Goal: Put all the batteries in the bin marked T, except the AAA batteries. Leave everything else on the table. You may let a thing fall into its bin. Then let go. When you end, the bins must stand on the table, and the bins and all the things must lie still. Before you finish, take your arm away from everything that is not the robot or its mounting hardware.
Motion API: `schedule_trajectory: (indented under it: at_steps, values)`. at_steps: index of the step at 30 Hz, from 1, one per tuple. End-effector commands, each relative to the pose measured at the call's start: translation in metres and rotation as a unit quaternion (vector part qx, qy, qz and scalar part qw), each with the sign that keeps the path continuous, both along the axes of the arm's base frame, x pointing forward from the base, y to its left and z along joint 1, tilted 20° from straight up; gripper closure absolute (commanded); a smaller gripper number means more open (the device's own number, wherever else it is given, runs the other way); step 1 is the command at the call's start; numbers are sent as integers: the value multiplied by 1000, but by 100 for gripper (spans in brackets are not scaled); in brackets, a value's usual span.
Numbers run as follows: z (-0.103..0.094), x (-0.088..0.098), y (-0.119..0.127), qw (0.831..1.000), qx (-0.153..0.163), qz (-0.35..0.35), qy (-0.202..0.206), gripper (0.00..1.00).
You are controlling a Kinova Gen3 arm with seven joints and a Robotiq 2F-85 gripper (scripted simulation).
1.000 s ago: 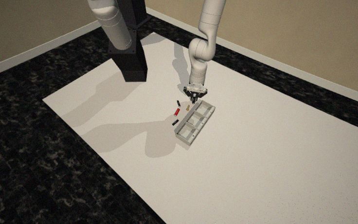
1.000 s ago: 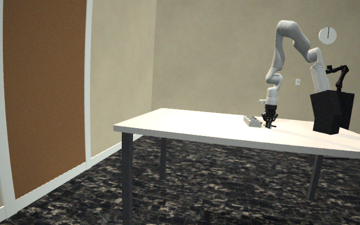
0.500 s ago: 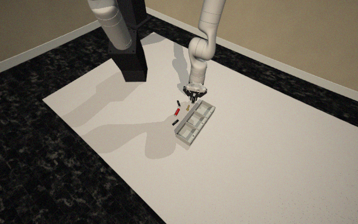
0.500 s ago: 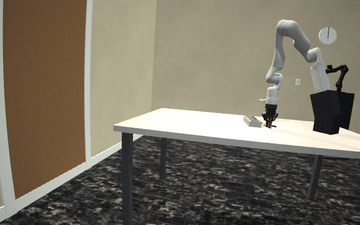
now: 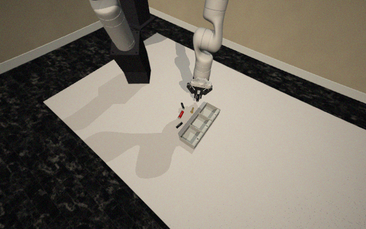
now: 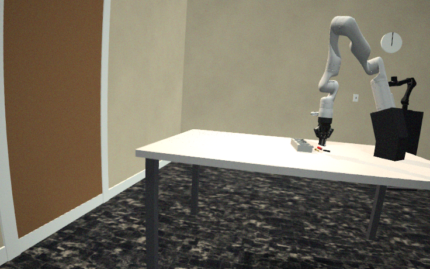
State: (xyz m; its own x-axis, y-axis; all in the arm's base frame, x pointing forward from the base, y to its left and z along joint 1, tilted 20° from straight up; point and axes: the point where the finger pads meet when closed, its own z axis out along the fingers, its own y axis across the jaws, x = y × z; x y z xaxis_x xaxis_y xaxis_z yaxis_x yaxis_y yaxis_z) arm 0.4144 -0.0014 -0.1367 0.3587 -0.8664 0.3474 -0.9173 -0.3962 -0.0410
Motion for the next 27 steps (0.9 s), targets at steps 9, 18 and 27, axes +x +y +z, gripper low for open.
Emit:
schedule_trajectory:
  at_steps: [9,18,27]
  values:
    - [16,2,9,1000,7,0,-6,91]
    - [16,2,9,1000,7,0,-6,91]
    - [26,28,-3,992,29,-117,-43,91]
